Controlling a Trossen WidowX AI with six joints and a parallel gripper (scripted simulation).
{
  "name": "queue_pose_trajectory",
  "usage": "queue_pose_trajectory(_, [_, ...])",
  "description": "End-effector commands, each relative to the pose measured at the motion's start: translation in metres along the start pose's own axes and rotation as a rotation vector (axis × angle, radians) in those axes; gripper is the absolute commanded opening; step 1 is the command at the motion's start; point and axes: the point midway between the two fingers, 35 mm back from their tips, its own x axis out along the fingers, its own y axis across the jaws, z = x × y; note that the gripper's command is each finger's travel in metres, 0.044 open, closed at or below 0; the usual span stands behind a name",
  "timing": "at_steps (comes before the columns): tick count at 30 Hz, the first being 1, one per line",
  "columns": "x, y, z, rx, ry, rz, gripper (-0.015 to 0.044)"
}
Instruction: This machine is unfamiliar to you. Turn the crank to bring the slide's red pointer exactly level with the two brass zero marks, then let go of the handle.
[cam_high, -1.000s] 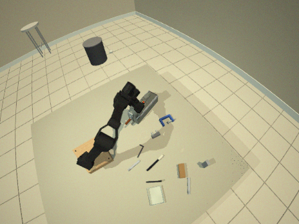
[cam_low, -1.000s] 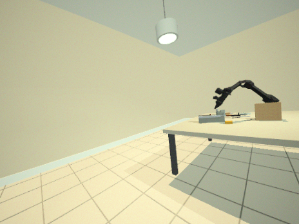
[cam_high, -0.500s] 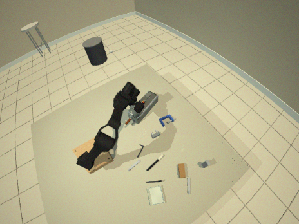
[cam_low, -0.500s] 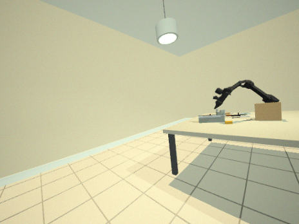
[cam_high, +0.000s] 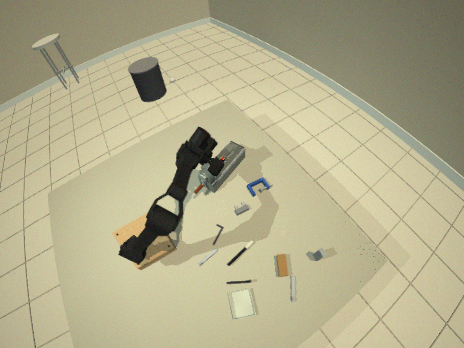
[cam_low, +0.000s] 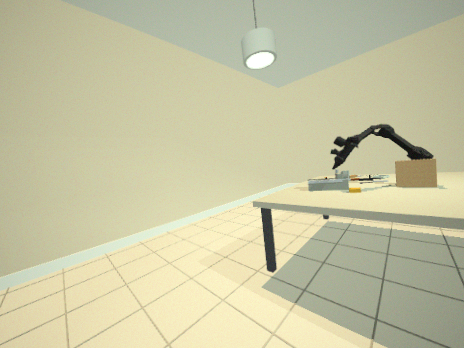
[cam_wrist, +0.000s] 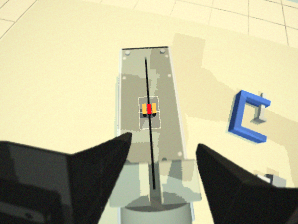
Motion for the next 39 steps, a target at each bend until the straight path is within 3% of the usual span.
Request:
queue_pose_trajectory(1, [0.0, 0.0, 0.0, 0.0, 0.0, 0.0, 0.0177])
queue_pose_trajectory(8, [0.0, 0.0, 0.0, 0.0, 0.0, 0.0, 0.0])
queue_pose_trajectory(26, [0.0, 0.0001, 0.0, 0.0, 0.0, 0.001, 0.0])
queue_pose_trajectory(39, [0.0, 0.0001, 0.0, 0.0, 0.0, 0.001, 0.0341])
